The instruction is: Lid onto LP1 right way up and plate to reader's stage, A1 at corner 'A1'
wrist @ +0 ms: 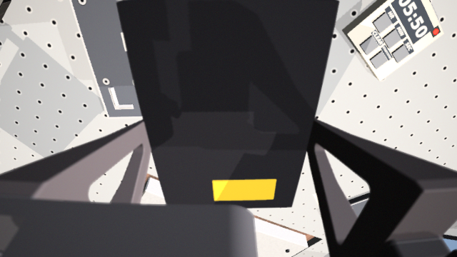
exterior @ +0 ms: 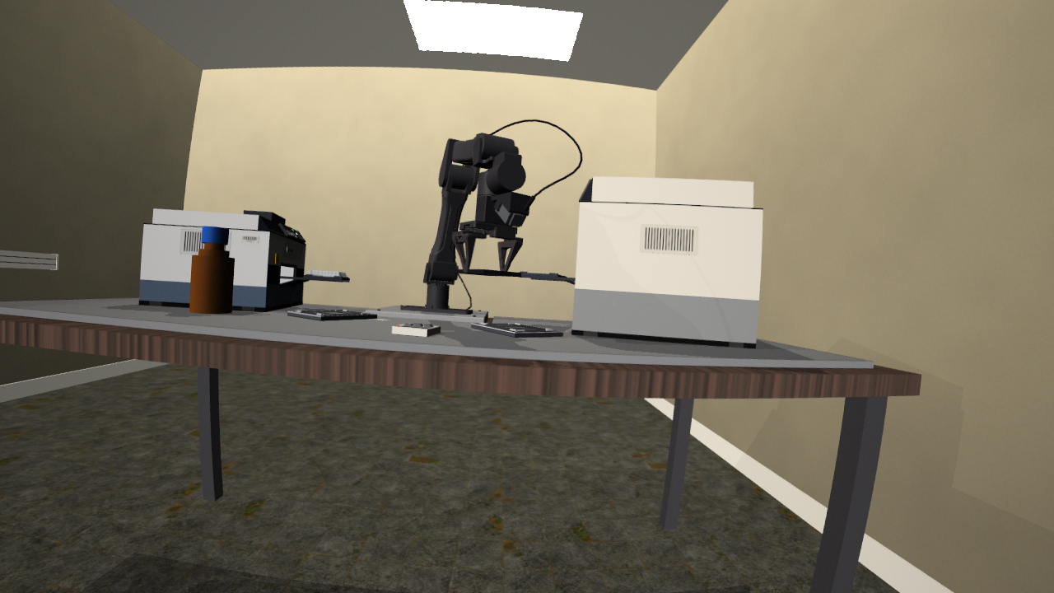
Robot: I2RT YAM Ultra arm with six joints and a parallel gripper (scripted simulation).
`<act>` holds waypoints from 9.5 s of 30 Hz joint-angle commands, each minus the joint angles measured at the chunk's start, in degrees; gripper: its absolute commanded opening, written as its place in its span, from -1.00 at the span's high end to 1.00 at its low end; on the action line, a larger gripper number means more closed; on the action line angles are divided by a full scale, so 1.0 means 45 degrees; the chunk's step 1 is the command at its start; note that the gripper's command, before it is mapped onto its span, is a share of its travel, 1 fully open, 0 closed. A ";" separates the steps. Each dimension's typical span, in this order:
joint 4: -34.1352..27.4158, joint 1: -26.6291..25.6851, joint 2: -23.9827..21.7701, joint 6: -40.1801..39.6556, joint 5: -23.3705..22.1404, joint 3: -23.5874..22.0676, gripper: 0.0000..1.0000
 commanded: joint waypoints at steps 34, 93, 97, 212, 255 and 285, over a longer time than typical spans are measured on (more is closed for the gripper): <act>0.0246 0.2352 0.0097 0.2528 -0.0023 0.0708 -0.71; 0.1971 0.2446 0.0574 0.2188 -0.0019 -0.1195 -0.71; 0.2151 0.2467 0.0668 0.2184 -0.0019 -0.1335 -0.71; 0.4970 0.2241 0.1276 0.2167 -0.0021 -0.3583 -0.71; 0.4913 0.2372 0.1178 0.2246 -0.0022 -0.3374 -1.00; 0.3286 0.2334 0.0439 0.2203 0.0000 -0.2147 -1.00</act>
